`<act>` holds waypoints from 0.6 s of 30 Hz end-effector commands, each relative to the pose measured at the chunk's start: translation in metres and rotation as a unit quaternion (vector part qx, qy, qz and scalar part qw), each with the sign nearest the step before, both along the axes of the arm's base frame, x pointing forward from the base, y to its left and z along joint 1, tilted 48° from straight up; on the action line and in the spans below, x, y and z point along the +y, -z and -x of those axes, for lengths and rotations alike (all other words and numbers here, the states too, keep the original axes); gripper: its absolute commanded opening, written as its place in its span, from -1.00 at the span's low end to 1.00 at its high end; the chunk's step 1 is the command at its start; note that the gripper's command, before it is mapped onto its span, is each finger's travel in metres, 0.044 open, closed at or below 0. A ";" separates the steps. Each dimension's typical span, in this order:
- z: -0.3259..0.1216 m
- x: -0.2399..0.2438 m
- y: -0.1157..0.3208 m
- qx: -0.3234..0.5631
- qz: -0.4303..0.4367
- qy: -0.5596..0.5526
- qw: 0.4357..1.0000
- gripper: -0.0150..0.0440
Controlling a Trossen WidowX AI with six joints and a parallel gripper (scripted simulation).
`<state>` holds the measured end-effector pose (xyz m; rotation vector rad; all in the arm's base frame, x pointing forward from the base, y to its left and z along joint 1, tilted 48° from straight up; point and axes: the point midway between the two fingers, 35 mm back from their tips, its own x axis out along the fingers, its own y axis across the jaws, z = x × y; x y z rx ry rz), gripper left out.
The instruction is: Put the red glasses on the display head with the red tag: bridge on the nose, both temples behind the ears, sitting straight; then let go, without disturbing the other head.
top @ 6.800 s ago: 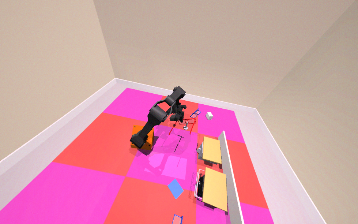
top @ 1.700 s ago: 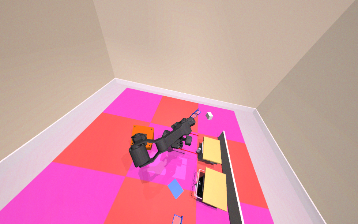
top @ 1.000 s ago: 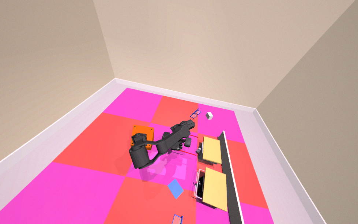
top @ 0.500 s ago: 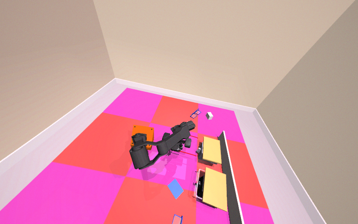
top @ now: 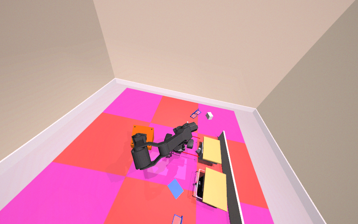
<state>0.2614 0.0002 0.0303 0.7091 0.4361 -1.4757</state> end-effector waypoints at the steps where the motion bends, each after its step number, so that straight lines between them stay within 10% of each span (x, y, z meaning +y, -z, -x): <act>1: -0.008 0.000 -0.002 -0.003 0.000 -0.002 1.000 -0.49; 18: -0.027 -0.002 -0.004 -0.002 0.000 0.000 1.000 -0.49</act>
